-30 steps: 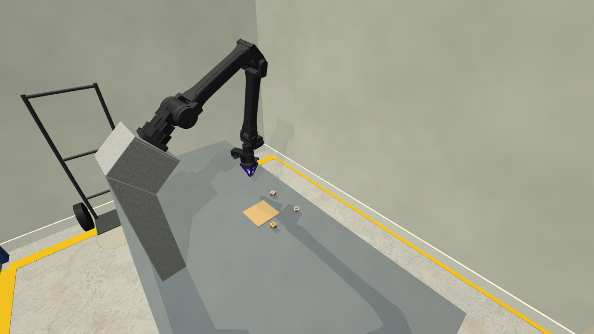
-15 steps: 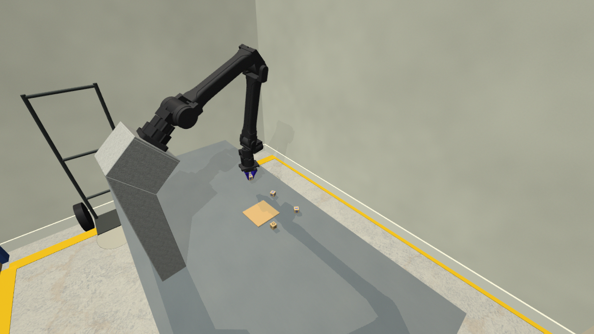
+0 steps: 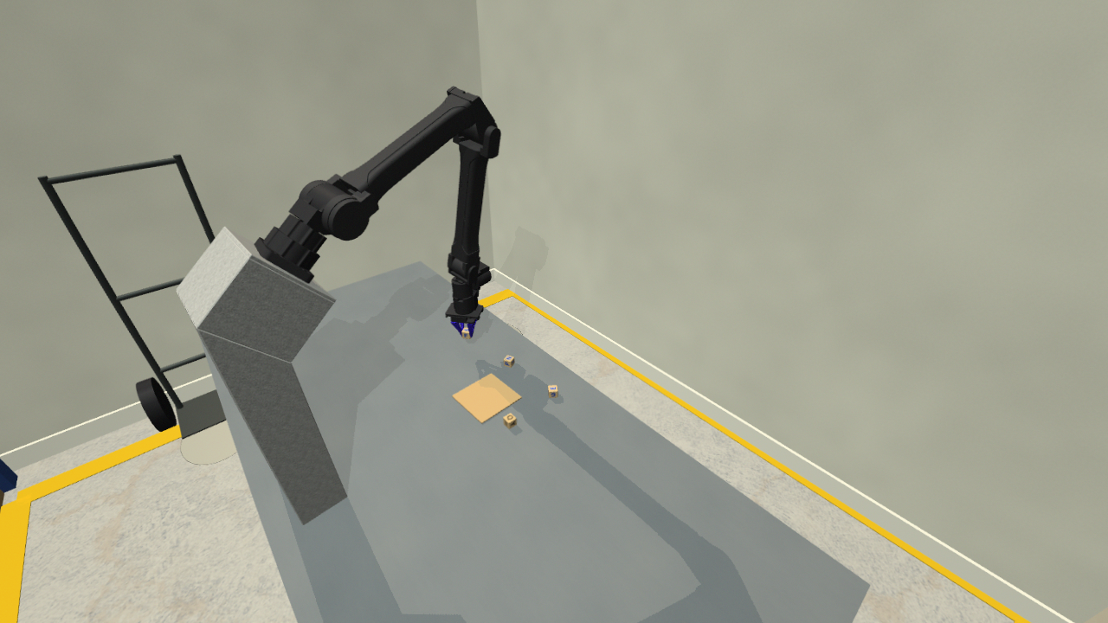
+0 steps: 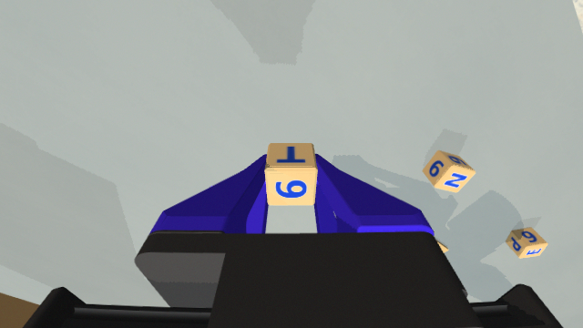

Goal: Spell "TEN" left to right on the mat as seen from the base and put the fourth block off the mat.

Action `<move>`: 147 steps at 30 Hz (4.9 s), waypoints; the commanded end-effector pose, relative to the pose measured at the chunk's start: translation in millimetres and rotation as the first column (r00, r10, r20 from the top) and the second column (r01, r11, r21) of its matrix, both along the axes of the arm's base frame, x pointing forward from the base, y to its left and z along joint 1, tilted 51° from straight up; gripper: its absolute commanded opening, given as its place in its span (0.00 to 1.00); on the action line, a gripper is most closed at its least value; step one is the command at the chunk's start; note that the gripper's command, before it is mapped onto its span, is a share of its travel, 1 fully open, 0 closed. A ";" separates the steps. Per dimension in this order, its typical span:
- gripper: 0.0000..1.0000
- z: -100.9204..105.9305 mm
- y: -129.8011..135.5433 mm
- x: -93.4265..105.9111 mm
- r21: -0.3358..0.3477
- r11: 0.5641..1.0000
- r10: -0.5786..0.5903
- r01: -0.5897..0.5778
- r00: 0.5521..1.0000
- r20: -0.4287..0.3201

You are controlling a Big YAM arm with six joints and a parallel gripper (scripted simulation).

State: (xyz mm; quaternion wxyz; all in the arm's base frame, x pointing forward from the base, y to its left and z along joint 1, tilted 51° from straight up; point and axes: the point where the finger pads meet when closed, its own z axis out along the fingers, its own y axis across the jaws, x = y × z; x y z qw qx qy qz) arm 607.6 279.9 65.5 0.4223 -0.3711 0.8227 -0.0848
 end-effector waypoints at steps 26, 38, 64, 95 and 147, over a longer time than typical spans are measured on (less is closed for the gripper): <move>0.22 4.5 -6.4 8.2 0.501 0.830 -0.110 -0.245 0.809 0.577; 0.22 20.5 -3.5 6.9 0.514 0.769 -0.123 -0.380 0.701 0.702; 0.22 -33.0 0.7 44.5 0.522 0.772 -0.122 -0.363 0.721 0.682; 0.25 -21.8 1.6 48.0 0.520 0.768 -0.128 -0.374 0.706 0.696; 0.41 -21.8 1.5 48.1 0.520 0.768 -0.128 -0.374 0.706 0.696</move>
